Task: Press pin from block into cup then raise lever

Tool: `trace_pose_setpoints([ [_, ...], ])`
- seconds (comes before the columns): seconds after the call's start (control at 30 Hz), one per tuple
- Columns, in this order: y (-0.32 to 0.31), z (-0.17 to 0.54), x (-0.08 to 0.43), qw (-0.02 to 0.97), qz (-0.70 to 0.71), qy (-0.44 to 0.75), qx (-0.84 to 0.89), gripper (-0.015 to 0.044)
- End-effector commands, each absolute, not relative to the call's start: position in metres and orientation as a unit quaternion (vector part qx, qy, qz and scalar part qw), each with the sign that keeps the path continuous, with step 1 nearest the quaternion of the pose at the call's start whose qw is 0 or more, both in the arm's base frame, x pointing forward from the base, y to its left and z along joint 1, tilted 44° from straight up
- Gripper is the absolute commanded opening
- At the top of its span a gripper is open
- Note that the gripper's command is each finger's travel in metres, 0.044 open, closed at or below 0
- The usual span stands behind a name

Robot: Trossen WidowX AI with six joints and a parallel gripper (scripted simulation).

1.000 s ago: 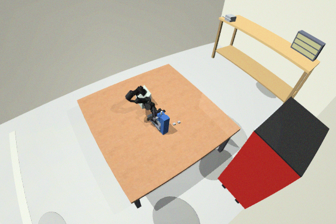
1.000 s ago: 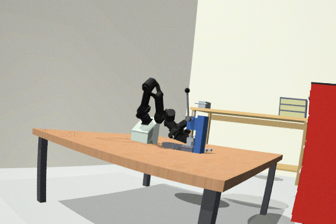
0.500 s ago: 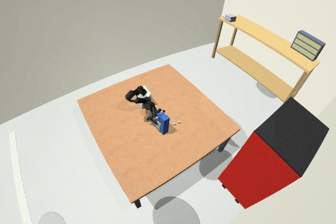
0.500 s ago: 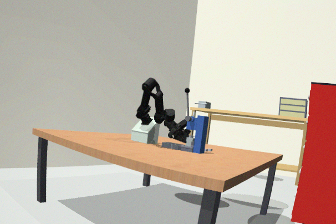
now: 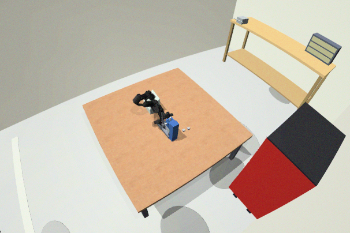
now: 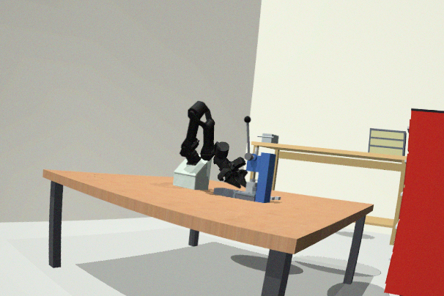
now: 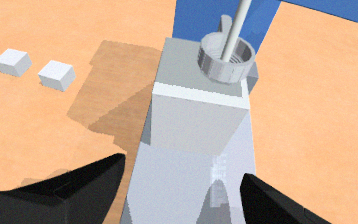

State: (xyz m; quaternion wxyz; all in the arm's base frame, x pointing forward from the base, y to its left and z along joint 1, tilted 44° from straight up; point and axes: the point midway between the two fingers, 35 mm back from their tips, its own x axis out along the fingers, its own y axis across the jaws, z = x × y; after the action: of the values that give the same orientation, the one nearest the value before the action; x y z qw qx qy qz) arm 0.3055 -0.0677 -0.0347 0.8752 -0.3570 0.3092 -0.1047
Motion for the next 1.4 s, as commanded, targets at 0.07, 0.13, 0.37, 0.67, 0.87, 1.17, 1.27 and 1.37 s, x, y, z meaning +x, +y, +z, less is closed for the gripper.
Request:
trace_pose_setpoints([
  [0.07,-0.068,-0.035,0.304,0.875,-0.106,0.311,-0.357,0.0300],
  [0.13,-0.068,-0.034,0.302,0.874,-0.108,0.313,-0.356,0.0300],
  [0.37,-0.067,-0.034,0.304,0.875,-0.105,0.310,-0.357,0.0300],
  [0.67,-0.052,-0.017,0.295,0.874,-0.107,0.315,-0.354,0.0300],
  [0.87,-0.030,0.007,0.275,0.874,-0.107,0.314,-0.354,0.0300],
  [1.17,-0.011,0.018,0.291,0.875,-0.107,0.322,-0.347,0.0405],
  [1.27,0.008,0.032,0.314,0.874,-0.107,0.332,-0.339,0.0440],
  [1.37,0.030,0.055,0.333,0.873,-0.102,0.335,-0.338,0.0440],
])
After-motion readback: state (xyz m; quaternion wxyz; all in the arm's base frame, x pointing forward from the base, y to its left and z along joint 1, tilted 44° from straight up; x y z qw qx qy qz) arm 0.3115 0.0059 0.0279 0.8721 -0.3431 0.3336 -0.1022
